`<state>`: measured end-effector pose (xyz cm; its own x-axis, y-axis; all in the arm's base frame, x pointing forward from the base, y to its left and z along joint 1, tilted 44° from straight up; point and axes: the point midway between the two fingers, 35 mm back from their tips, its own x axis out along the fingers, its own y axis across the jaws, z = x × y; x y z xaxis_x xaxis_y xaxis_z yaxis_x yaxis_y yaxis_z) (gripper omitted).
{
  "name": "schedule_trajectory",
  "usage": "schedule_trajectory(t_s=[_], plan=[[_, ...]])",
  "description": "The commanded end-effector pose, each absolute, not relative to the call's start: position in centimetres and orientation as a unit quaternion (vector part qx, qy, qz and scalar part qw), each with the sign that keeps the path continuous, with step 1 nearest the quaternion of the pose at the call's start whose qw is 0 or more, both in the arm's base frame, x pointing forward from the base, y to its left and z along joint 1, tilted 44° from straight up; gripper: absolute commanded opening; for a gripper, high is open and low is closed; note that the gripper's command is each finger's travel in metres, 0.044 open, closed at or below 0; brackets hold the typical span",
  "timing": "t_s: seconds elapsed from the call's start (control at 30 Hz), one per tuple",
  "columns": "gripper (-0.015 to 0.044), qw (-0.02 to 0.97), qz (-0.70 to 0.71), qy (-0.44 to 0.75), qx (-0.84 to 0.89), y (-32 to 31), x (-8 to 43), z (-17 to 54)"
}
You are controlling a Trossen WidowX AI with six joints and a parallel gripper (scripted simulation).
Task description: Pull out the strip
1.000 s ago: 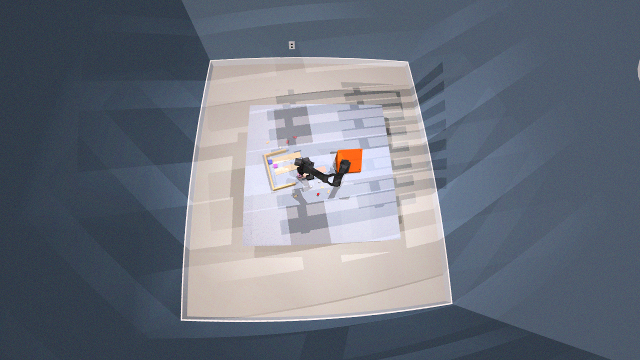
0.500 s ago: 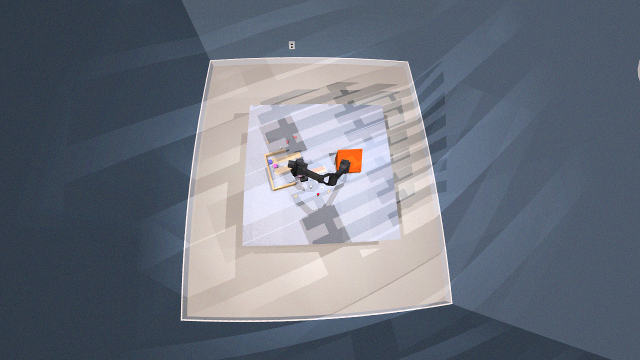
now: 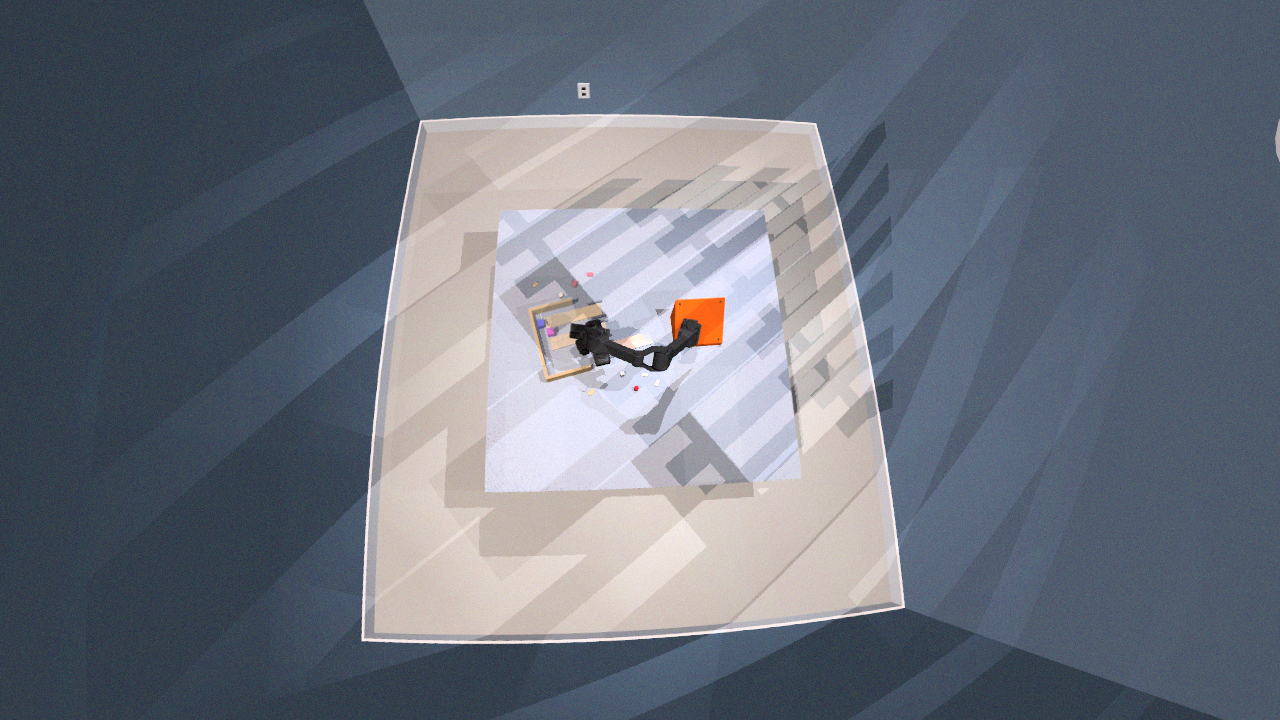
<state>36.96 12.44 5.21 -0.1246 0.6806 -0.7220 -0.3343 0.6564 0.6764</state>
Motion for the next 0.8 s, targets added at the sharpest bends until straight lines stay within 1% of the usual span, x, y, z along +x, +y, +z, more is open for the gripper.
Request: schedule_trajectory(t_s=[0.0,0.77], plan=[[0.0250,0.646,0.391,0.641,0.139,12.9,36.9,4.7],[0.0250,0.646,0.392,0.640,0.140,15.5,36.3,2.1]])
